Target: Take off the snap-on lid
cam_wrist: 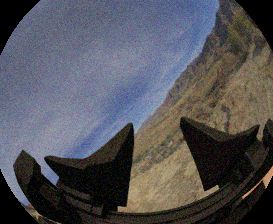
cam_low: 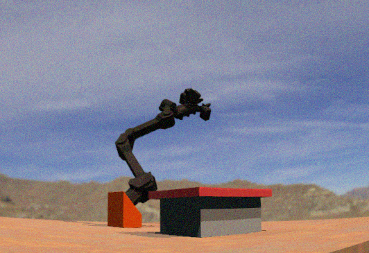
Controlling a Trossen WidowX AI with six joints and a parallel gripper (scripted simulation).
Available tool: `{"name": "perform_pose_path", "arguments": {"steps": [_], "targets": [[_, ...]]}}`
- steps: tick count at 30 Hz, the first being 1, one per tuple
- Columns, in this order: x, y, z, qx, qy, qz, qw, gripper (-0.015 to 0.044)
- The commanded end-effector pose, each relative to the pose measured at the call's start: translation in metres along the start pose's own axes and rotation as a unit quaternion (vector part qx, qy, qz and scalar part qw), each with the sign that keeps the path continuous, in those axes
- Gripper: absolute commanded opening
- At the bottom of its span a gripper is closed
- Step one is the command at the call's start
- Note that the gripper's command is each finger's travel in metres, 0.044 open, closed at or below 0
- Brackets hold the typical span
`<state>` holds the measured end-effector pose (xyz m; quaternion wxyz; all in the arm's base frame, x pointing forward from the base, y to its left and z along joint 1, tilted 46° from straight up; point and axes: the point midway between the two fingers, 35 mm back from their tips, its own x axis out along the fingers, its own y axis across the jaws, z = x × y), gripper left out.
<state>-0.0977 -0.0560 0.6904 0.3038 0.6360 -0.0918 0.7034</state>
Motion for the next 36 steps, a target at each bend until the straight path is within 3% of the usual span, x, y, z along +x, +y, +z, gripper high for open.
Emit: {"name": "perform_pose_path", "arguments": {"steps": [1,8,16,24,36], "targets": [[0.013,-0.067,0.005,-0.032,-0.004,-0.078,0.996,0.0235],[0.012,-0.165,0.023,-0.064,-0.011,-0.196,0.978,0.0235],[-0.017,-0.269,0.064,-0.084,-0.034,-0.329,0.94,0.0235],[-0.075,-0.352,0.118,-0.081,-0.073,-0.45,0.886,0.0235],[-0.219,-0.431,0.205,-0.023,-0.165,-0.613,0.773,0.0235]]}}
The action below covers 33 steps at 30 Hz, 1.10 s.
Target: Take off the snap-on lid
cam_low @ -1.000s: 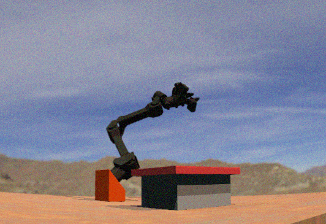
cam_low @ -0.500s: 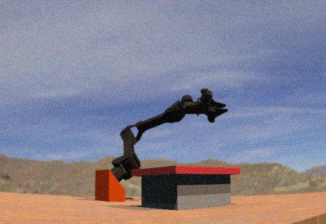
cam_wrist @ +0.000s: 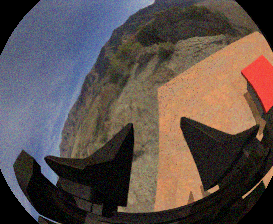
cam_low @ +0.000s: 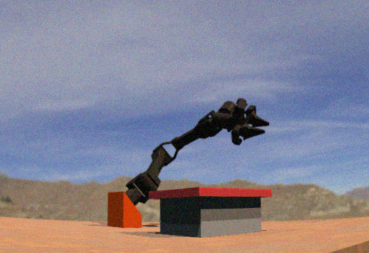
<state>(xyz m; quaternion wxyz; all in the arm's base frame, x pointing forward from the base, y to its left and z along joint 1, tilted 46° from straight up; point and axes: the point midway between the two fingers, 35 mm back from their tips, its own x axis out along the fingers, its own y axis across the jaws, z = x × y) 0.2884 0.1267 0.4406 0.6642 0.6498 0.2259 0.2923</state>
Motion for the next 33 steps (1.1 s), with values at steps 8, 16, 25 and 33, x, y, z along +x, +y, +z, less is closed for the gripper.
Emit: {"name": "perform_pose_path", "arguments": {"steps": [8,16,25,33], "targets": [[-0.006,-0.136,0.073,0.109,-0.042,-0.152,0.981,0.0235],[-0.053,-0.245,0.107,0.25,-0.073,-0.239,0.936,0.0235],[-0.129,-0.344,0.102,0.454,-0.104,-0.264,0.845,0.0235],[-0.13,-0.346,0.101,0.458,-0.105,-0.263,0.842,0.0235]]}}
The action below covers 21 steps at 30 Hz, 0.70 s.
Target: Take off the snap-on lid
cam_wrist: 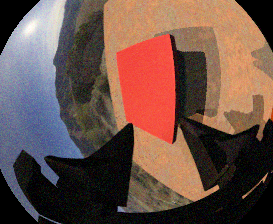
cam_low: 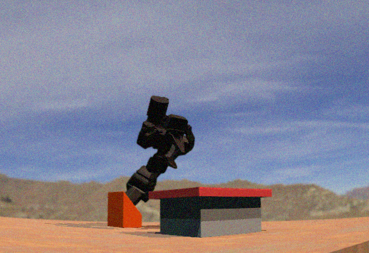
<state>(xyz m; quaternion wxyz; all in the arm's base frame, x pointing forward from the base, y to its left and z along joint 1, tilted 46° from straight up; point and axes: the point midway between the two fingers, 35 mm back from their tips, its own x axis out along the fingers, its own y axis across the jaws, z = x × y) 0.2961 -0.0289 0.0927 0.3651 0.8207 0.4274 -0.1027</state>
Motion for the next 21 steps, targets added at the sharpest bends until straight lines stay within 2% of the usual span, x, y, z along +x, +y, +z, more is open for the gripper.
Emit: {"name": "perform_pose_path", "arguments": {"steps": [1,7,21], "targets": [[0.0,-0.002,0.002,0.002,0.003,0.003,1.0,0.0235],[0.036,-0.043,0.002,0.002,0.003,0.003,1.0,0.0235],[0.05,-0.044,0.003,0.001,0.002,0.001,1.0,0.0235]]}}
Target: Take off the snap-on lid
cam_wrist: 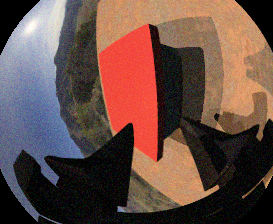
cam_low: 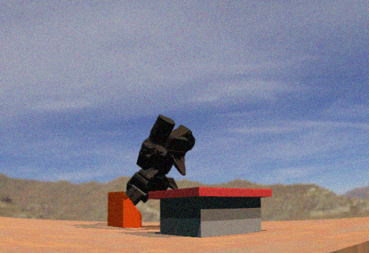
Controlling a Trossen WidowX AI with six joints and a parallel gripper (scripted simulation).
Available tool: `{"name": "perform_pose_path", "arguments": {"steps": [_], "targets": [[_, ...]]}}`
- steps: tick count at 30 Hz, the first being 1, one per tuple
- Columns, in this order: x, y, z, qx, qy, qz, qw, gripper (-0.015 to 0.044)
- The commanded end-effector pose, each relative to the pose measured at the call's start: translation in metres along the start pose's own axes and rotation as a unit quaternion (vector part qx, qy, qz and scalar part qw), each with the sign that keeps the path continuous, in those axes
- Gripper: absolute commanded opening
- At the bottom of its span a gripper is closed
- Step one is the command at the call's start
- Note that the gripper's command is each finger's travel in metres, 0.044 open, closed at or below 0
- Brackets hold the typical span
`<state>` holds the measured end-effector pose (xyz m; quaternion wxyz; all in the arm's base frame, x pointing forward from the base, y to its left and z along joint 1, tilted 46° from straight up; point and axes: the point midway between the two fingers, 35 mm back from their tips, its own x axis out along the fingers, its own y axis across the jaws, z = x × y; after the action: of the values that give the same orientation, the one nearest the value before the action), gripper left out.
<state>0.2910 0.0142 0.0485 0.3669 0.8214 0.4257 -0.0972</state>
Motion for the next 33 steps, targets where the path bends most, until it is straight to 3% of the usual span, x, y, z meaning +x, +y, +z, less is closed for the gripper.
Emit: {"name": "perform_pose_path", "arguments": {"steps": [1,33], "targets": [[0.007,-0.001,0.002,0.005,-0.002,-0.003,1.0,0.0235],[0.06,-0.002,0.0,0.006,0.001,0.0,1.0,0.0235]]}}
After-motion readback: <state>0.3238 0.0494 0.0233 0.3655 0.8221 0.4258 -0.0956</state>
